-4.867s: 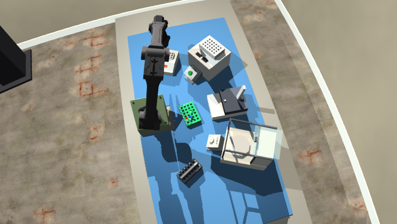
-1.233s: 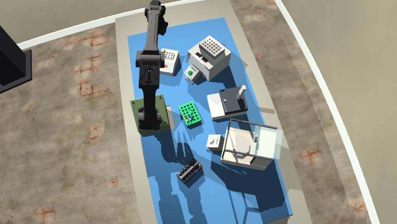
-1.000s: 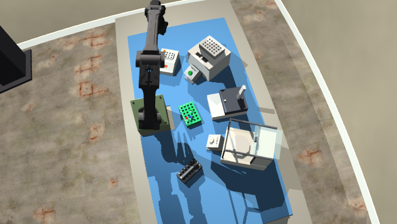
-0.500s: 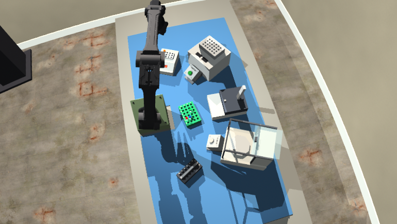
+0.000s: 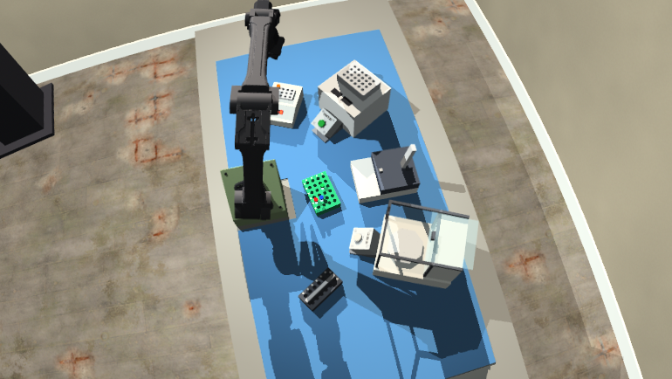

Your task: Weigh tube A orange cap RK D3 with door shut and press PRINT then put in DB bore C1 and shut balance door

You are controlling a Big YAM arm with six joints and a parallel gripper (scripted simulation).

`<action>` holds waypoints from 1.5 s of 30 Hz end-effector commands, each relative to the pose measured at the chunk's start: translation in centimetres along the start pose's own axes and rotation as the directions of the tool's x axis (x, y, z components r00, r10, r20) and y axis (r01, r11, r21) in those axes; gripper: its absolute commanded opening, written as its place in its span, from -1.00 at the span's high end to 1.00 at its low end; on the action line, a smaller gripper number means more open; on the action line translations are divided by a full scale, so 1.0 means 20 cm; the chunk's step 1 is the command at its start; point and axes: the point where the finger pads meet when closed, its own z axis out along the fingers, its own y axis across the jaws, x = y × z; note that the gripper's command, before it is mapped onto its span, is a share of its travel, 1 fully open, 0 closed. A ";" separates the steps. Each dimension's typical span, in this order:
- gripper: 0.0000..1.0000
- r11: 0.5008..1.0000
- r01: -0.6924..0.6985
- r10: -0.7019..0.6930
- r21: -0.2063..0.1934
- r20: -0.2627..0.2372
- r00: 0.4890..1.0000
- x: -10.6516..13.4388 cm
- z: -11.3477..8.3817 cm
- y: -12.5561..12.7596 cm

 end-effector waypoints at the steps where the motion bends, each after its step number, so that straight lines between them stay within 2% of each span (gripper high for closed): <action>1: 0.40 1.000 -0.023 0.024 -0.017 0.069 0.997 -0.14 -0.15 0.01; 5: 0.40 1.000 -0.023 0.024 -0.017 0.069 0.997 -0.14 -0.15 0.01; 6: 0.40 1.000 -0.017 0.018 -0.019 0.062 0.998 -0.12 -0.19 -0.07; 7: 0.40 1.000 -0.003 0.003 -0.006 0.004 1.000 0.03 -0.08 -0.10; 10: 0.40 1.000 -0.007 0.007 -0.009 0.020 1.000 0.04 -0.08 -0.14; 11: 0.40 1.000 -0.003 0.003 -0.006 -0.005 1.000 0.09 -0.09 -0.17; 14: 0.40 1.000 -0.007 0.008 -0.008 0.012 1.000 0.12 -0.10 -0.24; 15: 0.40 1.000 -0.003 0.002 -0.006 -0.014 1.000 0.17 -0.10 -0.27; 17: 0.40 1.000 -0.006 0.006 -0.007 -0.002 1.000 0.21 -0.11 -0.34; 19: 0.40 1.000 -0.006 0.006 -0.007 -0.002 1.000 0.21 -0.11 -0.34; 20: 0.40 1.000 -0.002 0.002 -0.006 -0.022 1.000 0.25 -0.11 -0.37; 23: 0.40 1.000 -0.006 0.006 -0.006 -0.012 1.000 0.30 -0.12 -0.44; 24: 0.40 1.000 -0.002 0.002 -0.005 -0.031 1.000 0.34 -0.13 -0.47; 34: 0.40 1.000 -0.002 0.002 -0.006 -0.057 0.998 0.60 -0.17 -0.79; 36: 0.40 1.000 -0.002 0.002 -0.006 -0.057 0.998 0.60 -0.17 -0.79; 45: 0.40 1.000 -0.001 0.001 -0.006 -0.082 0.997 0.83 -0.22 -1.07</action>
